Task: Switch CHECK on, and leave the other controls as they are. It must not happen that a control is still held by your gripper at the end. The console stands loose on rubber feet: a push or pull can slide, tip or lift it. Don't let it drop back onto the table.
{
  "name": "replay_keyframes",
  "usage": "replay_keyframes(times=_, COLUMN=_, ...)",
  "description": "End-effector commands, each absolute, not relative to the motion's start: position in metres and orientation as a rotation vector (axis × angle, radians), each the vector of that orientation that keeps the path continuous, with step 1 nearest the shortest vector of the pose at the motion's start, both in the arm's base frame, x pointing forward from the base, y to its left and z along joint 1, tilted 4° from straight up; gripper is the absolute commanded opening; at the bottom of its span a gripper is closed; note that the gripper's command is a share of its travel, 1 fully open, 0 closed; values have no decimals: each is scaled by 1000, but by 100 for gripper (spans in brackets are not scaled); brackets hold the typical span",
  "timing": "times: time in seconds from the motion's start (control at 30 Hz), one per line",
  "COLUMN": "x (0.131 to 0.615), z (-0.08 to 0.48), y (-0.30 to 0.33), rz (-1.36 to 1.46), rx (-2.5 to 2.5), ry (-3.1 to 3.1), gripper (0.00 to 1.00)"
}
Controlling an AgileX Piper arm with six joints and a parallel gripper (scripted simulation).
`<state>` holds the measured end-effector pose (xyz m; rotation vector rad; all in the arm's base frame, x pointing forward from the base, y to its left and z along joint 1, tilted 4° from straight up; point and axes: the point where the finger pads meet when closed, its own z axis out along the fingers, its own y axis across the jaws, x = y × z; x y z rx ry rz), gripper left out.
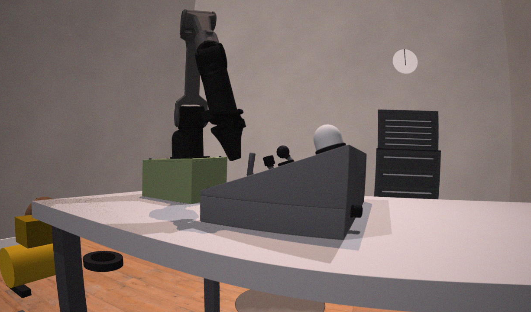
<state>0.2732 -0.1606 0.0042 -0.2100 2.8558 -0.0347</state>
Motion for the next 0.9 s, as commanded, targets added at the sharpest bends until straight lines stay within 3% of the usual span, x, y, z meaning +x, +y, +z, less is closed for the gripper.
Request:
replay_keyframes(times=0.0, x=272, z=10, y=-161, rz=-37, rx=-209, ry=2854, gripper=0)
replay_keyframes(times=0.6, x=244, z=106, y=-161, rz=-37, rx=-209, ry=2854, gripper=0)
replay_keyframes(times=0.87, x=240, z=120, y=-160, rz=-37, rx=-209, ry=2854, gripper=0)
